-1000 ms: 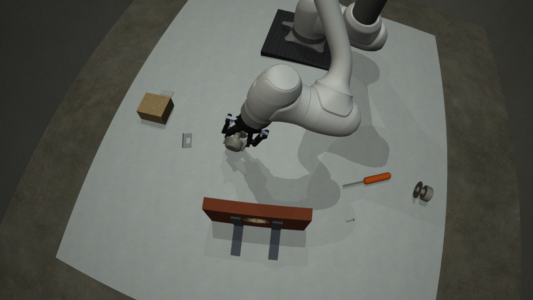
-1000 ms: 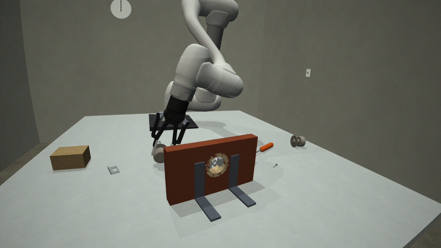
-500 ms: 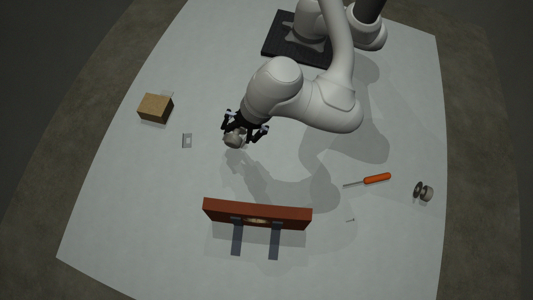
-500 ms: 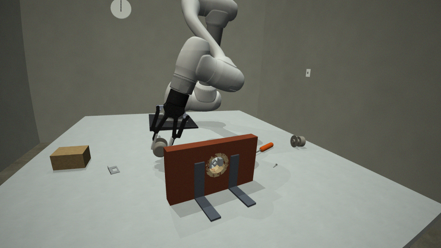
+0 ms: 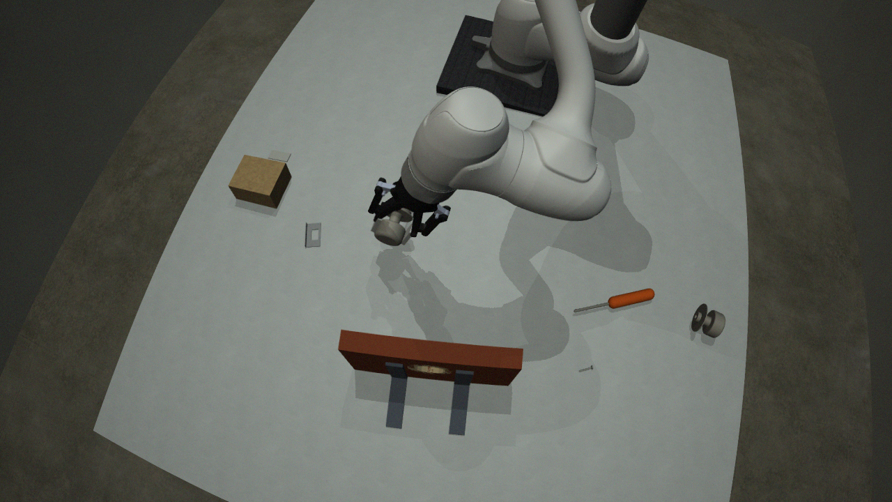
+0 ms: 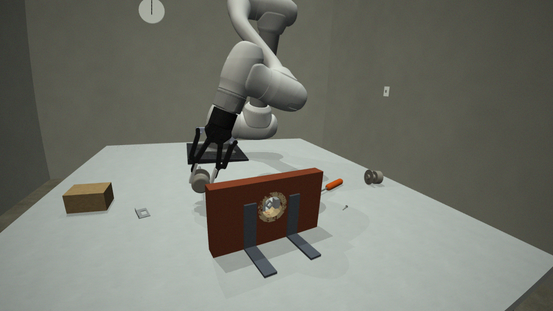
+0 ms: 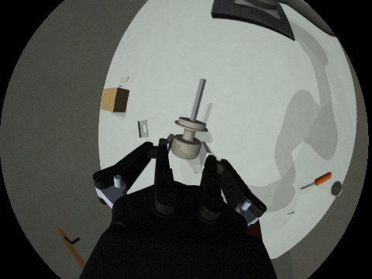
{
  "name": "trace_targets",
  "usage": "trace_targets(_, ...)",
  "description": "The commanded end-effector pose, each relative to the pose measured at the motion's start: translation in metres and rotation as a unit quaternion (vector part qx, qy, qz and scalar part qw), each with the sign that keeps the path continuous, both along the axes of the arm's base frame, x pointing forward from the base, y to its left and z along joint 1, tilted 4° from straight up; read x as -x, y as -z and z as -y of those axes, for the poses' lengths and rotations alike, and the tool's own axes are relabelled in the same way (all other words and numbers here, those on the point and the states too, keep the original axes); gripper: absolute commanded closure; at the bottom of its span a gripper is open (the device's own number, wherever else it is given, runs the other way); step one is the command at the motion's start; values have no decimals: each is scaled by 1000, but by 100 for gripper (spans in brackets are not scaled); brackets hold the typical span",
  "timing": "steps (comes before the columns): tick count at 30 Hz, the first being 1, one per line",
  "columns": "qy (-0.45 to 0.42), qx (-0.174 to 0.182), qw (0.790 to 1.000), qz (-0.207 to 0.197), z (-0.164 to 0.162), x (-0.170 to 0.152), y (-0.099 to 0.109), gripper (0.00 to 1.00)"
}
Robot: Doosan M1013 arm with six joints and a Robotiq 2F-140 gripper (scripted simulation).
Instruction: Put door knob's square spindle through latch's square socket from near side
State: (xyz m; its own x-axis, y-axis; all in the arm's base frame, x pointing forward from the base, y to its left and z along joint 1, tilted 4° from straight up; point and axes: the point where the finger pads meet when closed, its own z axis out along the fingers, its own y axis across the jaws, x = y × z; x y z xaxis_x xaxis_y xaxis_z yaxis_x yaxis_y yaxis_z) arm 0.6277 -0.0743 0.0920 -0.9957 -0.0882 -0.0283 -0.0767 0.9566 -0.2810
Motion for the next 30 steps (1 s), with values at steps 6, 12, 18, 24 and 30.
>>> trace_targets(6, 0, 0, 1000, 0, 1, 1, -20, 58)
trace_targets(12, 0, 0, 1000, 0, 1, 1, -22, 58)
trace_targets(18, 0, 0, 1000, 0, 1, 1, -22, 58)
trace_targets(24, 0, 0, 1000, 0, 1, 1, -22, 58)
trace_targets(30, 0, 0, 1000, 0, 1, 1, -22, 58)
